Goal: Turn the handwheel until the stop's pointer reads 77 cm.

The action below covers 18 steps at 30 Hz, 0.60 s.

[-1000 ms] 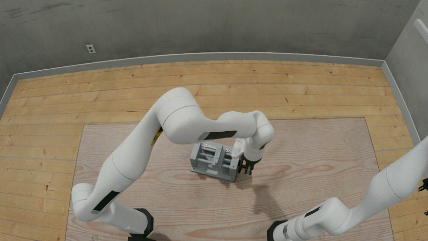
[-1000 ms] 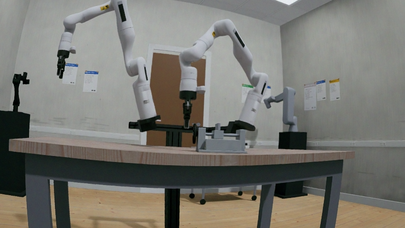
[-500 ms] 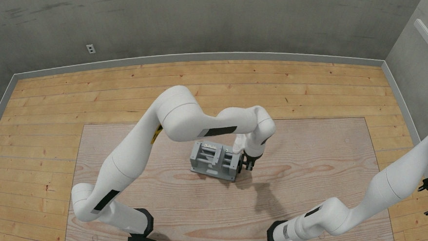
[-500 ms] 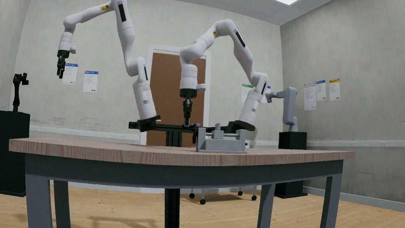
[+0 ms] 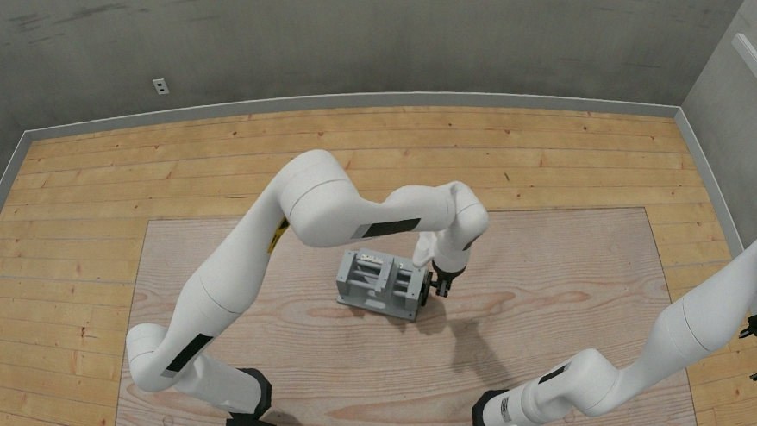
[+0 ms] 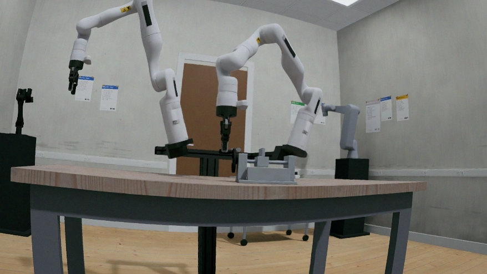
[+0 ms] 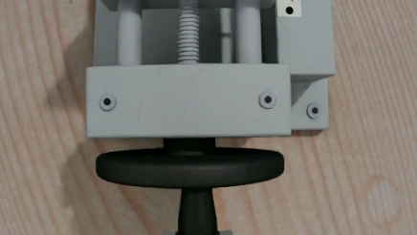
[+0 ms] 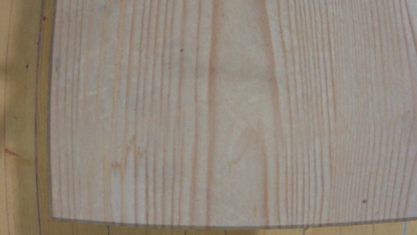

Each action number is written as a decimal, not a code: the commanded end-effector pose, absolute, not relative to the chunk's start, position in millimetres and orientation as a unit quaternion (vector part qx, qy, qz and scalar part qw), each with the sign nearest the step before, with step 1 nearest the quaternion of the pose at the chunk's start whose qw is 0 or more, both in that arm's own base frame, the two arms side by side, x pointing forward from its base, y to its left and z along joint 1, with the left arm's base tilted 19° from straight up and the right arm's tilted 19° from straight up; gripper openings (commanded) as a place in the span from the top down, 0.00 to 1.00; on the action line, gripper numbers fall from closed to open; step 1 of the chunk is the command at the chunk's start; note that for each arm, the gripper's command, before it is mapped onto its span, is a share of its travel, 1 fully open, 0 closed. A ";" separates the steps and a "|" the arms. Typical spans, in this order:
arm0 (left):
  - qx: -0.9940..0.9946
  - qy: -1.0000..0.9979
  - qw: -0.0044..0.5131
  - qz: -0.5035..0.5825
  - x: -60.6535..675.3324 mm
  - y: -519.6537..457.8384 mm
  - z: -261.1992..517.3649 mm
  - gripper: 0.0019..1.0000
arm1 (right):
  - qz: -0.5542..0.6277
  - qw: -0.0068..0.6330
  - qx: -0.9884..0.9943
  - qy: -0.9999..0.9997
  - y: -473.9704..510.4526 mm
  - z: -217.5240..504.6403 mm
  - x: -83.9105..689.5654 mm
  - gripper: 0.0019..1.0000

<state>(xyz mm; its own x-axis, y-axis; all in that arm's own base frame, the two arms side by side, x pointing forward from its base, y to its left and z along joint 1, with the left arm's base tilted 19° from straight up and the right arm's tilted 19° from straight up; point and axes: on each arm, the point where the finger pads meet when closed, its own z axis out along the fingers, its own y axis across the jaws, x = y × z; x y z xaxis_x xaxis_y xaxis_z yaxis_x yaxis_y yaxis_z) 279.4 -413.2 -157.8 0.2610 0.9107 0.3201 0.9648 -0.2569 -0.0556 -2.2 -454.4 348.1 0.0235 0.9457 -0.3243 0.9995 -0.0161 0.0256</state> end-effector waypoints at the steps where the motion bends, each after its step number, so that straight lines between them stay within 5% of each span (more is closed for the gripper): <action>1: -0.787 -0.595 0.118 -0.114 287.2 -415.3 -157.5 0.84 | -0.109 0.121 0.701 0.695 -453.5 348.4 -3.6 0.00; 18: -0.787 -0.595 0.118 -0.114 295.4 -415.7 -162.8 0.84 | -0.109 0.121 0.701 0.695 -453.5 348.4 -3.6 0.00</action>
<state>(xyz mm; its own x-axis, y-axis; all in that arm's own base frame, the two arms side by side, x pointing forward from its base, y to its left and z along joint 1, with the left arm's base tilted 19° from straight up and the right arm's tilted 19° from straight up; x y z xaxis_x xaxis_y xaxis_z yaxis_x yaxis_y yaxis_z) 290.8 -415.1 -162.2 0.2606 0.9112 0.3191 0.9648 -0.2576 -0.0524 -2.2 -454.4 348.1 0.0235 0.9457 -0.3243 0.9995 -0.0161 0.0256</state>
